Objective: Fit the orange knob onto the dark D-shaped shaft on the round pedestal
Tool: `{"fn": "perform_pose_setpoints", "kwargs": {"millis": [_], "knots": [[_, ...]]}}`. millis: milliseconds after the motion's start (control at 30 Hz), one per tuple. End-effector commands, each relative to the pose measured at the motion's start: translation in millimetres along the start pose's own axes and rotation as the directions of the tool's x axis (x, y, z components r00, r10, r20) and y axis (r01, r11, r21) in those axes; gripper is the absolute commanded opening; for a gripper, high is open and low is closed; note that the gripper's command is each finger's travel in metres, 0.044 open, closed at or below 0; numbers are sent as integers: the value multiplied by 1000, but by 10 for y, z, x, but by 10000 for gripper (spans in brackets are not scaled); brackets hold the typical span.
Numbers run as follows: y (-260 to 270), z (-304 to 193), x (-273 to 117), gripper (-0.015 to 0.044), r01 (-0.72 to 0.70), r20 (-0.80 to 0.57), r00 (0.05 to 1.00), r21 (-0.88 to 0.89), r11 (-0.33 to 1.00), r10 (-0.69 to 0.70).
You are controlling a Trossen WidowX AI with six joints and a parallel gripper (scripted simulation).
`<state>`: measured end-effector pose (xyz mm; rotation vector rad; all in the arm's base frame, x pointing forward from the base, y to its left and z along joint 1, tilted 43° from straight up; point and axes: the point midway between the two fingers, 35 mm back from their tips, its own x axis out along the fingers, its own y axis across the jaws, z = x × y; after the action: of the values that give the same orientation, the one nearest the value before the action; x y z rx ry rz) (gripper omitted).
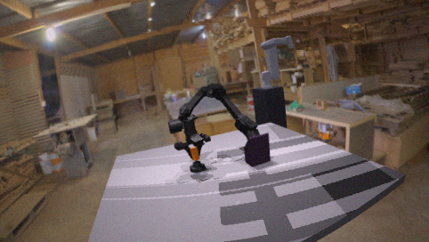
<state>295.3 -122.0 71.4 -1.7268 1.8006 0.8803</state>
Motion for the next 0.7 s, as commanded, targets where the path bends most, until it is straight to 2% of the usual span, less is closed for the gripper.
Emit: {"fn": "perform_pose_setpoints", "kwargs": {"millis": [0,167,667], "knots": [[-12,-6,-26,0,3,-1,1000,-21,1000,-3],[-18,-8,-21,0,3,-1,1000,-193,981,-3],[-9,-1,15,0,3,-1,1000,-203,979,-3]]}}
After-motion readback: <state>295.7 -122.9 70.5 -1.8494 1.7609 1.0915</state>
